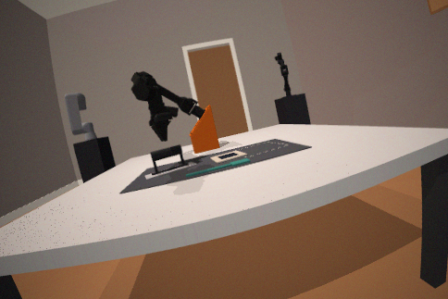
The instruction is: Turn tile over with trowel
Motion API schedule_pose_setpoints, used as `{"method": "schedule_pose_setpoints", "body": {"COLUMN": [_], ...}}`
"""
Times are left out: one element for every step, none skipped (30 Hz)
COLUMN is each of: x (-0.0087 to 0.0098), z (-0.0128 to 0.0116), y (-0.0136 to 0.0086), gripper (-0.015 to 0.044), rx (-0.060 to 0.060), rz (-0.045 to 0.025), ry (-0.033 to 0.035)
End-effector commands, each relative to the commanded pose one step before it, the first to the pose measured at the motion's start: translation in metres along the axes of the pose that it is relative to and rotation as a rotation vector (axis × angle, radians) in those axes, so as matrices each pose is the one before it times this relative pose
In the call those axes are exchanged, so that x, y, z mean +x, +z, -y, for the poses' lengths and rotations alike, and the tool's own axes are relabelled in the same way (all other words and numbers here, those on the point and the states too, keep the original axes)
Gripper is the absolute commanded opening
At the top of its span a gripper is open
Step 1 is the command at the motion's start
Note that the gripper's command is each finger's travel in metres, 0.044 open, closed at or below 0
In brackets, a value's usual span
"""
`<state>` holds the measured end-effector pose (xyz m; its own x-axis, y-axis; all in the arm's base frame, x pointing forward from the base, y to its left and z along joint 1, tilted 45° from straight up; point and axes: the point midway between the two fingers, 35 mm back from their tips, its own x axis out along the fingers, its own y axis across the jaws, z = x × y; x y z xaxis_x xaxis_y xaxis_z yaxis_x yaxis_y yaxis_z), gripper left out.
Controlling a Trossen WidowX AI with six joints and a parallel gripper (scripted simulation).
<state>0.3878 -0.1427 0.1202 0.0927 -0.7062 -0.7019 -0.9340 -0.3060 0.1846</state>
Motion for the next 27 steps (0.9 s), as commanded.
{"method": "schedule_pose_setpoints", "body": {"x": [-0.0004,0.00075,0.00079,0.00077,0.00075,0.00075,0.00118,0.00115,0.00112,0.0011,0.00108,0.00106,0.00103,0.00101,0.00099,0.00096,0.00082,0.00057,0.00033,0.00025,0.0004,0.00054,0.00068,0.00072,0.00071,0.0007,0.00076], "z": [0.0,-0.00002,-0.00002,-0.00001,-0.00001,-0.00001,-0.00218,-0.00212,-0.00209,-0.00205,-0.00201,-0.00197,-0.00193,-0.00189,-0.00184,-0.00179,-0.00152,-0.00105,-0.0006,-0.00009,-0.00015,-0.0002,-0.00026,-0.00027,-0.00027,-0.00027,-0.0003], "y": [-0.00122,-0.00007,-0.00009,-0.00011,-0.00012,-0.00013,-0.00162,-0.00165,-0.0017,-0.00174,-0.00179,-0.00183,-0.00188,-0.00192,-0.00196,-0.00199,-0.00176,-0.00127,-0.00075,0.00001,0.00001,0.00001,0.00001,-0.00001,-0.00002,-0.00004,-0.00006], "gripper": [0.03,0.03,0.03,0.03,0.03,0.03,0.03,0.03,0.03,0.03,0.03,0.03,0.03,0.03,0.03,0.03,0.03,0.03,0.03,0.03,0.03,0.03,0.03,0.03,0.03,0.03,0.03], "rx": [0.0581,0.0305,0.0325,0.0325,0.0325,0.0324,0.0297,0.0294,0.0294,0.0294,0.0294,0.0294,0.0294,0.0293,0.0293,0.0292,0.0253,0.0179,0.0105,0.0094,0.0152,0.021,0.0266,0.0284,0.0284,0.0284,0.0317], "rz": [0.00588,0.00419,0.00458,0.00468,0.00479,0.00492,0.00263,0.00256,0.00252,0.00248,0.00244,0.0024,0.00236,0.00233,0.00229,0.00225,0.00193,0.00135,0.00079,0.00158,0.00256,0.00356,0.00457,0.00495,0.00501,0.00507,0.00573], "ry": [-0.01437,-0.00694,-0.00737,-0.00732,-0.00727,-0.00716,-0.00171,-0.00169,-0.00168,-0.00167,-0.00167,-0.00167,-0.00167,-0.00167,-0.00168,-0.00168,-0.00146,-0.00104,-0.00061,-0.0013,-0.00208,-0.00284,-0.00355,-0.00373,-0.00365,-0.00358,-0.00391]}}
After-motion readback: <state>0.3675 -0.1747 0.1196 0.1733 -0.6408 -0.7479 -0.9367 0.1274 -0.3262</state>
